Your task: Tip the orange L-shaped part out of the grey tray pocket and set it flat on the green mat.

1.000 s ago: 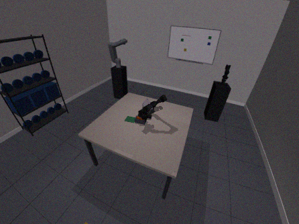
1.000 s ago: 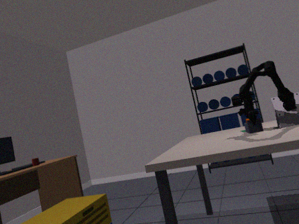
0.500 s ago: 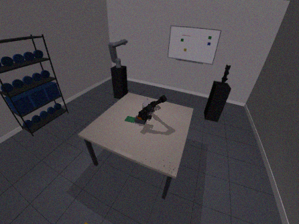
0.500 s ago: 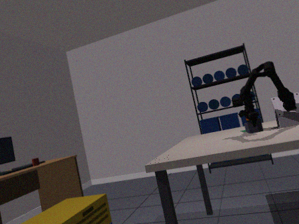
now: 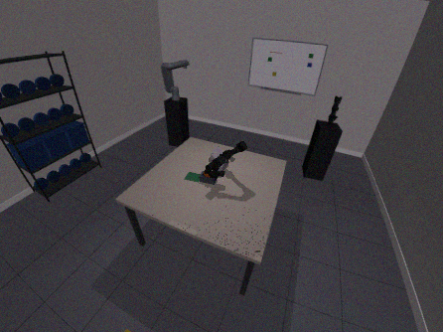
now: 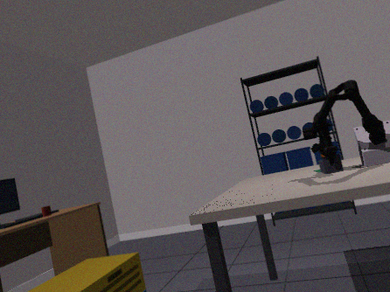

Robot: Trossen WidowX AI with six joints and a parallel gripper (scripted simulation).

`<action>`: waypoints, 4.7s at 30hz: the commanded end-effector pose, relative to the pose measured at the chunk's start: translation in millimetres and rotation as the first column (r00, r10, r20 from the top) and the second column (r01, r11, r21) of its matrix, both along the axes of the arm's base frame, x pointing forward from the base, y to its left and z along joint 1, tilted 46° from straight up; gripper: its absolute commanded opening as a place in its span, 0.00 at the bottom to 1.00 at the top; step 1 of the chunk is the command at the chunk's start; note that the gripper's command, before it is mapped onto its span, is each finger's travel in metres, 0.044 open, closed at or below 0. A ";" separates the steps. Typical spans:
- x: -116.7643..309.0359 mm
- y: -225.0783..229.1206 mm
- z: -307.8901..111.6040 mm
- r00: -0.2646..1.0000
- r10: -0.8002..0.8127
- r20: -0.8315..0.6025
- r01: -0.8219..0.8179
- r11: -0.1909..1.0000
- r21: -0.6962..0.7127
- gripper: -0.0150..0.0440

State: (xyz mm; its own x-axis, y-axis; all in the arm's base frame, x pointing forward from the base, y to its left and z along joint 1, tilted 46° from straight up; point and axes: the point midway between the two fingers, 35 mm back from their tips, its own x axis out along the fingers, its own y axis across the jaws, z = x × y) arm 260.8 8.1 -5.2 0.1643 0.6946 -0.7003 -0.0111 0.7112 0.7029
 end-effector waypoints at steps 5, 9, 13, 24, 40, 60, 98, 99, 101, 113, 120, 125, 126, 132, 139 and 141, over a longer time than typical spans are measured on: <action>-3.6 -0.1 13.1 1.000 -0.003 -0.010 0.003 1.000 0.001 0.56; -4.2 -2.3 16.9 1.000 -0.003 -0.011 0.003 1.000 0.001 0.56; -5.8 -31.2 35.8 1.000 -0.006 -0.013 0.006 1.000 -0.009 0.56; -18.1 -75.1 71.1 1.000 -0.019 -0.013 0.019 1.000 0.000 0.56; -18.1 -75.1 71.1 1.000 -0.019 -0.013 0.019 1.000 0.000 0.56; -9.9 -114.2 39.8 0.462 -0.568 -0.681 0.688 0.714 -0.129 0.73; 0.0 -96.9 -11.0 0.016 -0.591 -0.807 0.813 0.478 -0.333 0.73; 0.3 -95.8 -12.2 0.016 -0.591 -0.807 0.813 0.478 -0.333 0.73; 0.8 -93.5 -14.5 0.016 -0.591 -0.807 0.813 0.478 -0.333 0.73; 3.3 -79.6 -27.7 0.017 -0.589 -0.808 0.813 0.479 -0.332 0.73; 5.2 -78.8 -29.1 0.026 -0.595 -0.803 0.811 0.482 -0.331 0.64; 5.2 -78.8 -29.1 0.026 -0.595 -0.803 0.811 0.482 -0.331 0.48; 5.2 -78.8 -29.1 0.026 -0.595 -0.803 0.811 0.482 -0.331 0.47; 5.2 -78.8 -29.1 0.026 -0.595 -0.803 0.811 0.482 -0.331 0.40; 5.2 -78.8 -29.1 0.026 -0.595 -0.803 0.811 0.482 -0.331 0.25; 5.1 -79.0 -28.9 0.025 -0.595 -0.803 0.811 0.481 -0.331 0.25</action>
